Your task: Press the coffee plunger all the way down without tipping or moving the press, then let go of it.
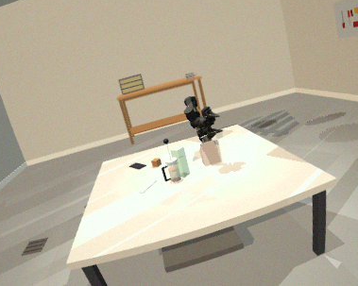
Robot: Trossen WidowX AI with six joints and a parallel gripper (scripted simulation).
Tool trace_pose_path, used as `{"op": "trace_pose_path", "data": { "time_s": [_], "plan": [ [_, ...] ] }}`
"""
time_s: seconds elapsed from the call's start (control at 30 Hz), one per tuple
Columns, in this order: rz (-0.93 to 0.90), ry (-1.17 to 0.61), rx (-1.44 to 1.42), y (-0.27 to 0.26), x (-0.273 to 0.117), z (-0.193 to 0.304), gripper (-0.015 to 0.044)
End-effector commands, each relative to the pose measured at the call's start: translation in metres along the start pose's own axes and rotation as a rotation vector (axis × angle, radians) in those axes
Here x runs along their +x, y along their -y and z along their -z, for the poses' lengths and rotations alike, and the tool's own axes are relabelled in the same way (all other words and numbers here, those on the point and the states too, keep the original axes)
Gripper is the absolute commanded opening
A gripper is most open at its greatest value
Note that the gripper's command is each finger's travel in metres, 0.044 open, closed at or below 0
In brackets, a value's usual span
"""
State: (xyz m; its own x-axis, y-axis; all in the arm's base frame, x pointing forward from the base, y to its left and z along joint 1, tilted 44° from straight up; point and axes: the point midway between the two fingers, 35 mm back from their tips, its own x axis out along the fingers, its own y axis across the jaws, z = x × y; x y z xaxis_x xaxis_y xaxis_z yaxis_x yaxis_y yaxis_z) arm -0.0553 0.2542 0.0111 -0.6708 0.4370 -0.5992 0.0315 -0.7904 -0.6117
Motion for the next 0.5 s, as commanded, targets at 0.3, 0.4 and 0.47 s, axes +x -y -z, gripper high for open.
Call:
{"op": "trace_pose_path", "data": {
  "time_s": [0.3, 0.4, 0.47],
  "plan": [
    [0.179, -0.926, 1.037, 0.027, -0.075, 0.12, 0.044],
    [0.283, -1.054, 1.156, 0.031, -0.094, 0.13, 0.044],
    [0.363, -1.135, 1.227, 0.034, -0.107, 0.135, 0.044]
  ]
}}
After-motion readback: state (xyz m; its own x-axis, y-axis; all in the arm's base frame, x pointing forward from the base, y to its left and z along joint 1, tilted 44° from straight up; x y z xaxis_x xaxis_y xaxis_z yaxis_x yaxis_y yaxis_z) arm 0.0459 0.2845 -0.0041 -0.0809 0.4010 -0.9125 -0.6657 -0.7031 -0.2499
